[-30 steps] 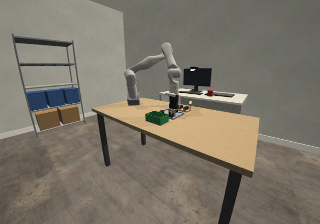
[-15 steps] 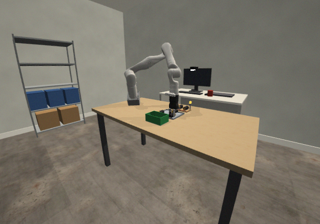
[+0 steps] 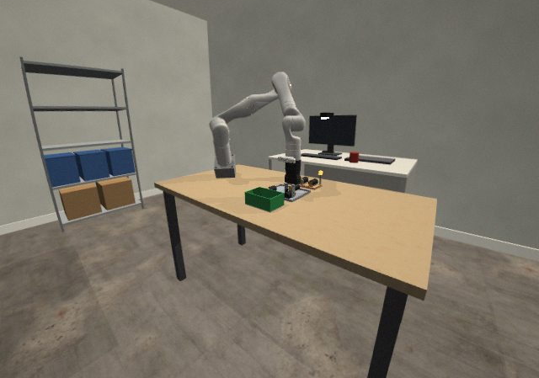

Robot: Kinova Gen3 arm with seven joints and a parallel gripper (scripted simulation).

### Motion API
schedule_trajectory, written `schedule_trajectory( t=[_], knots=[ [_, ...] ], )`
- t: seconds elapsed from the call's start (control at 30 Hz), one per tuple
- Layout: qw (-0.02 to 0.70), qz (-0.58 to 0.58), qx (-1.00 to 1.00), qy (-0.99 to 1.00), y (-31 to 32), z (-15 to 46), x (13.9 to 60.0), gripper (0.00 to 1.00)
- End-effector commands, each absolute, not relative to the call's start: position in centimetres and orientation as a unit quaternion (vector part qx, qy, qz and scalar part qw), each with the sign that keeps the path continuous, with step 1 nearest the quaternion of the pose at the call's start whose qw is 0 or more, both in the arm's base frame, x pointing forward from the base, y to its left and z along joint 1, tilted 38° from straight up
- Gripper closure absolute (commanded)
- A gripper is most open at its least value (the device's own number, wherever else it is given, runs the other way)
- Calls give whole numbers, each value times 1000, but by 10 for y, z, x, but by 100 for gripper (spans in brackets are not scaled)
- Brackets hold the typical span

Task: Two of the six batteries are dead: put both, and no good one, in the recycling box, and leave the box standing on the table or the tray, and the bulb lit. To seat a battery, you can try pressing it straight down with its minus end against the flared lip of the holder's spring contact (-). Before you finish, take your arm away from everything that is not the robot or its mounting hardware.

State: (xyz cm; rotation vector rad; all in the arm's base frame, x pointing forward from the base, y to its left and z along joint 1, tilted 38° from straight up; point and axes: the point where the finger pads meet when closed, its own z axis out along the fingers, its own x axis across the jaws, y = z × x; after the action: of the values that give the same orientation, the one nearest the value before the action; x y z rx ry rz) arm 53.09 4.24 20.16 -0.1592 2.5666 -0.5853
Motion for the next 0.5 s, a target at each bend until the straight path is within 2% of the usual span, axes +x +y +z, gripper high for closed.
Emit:
schedule_trajectory(
  t=[0.0, 0.47],
  knots=[
    [250, -215, -59, 942, 43, 203, 531, 43],
    [250, -215, -59, 942, 59, 236, 510, 43]
  ],
)
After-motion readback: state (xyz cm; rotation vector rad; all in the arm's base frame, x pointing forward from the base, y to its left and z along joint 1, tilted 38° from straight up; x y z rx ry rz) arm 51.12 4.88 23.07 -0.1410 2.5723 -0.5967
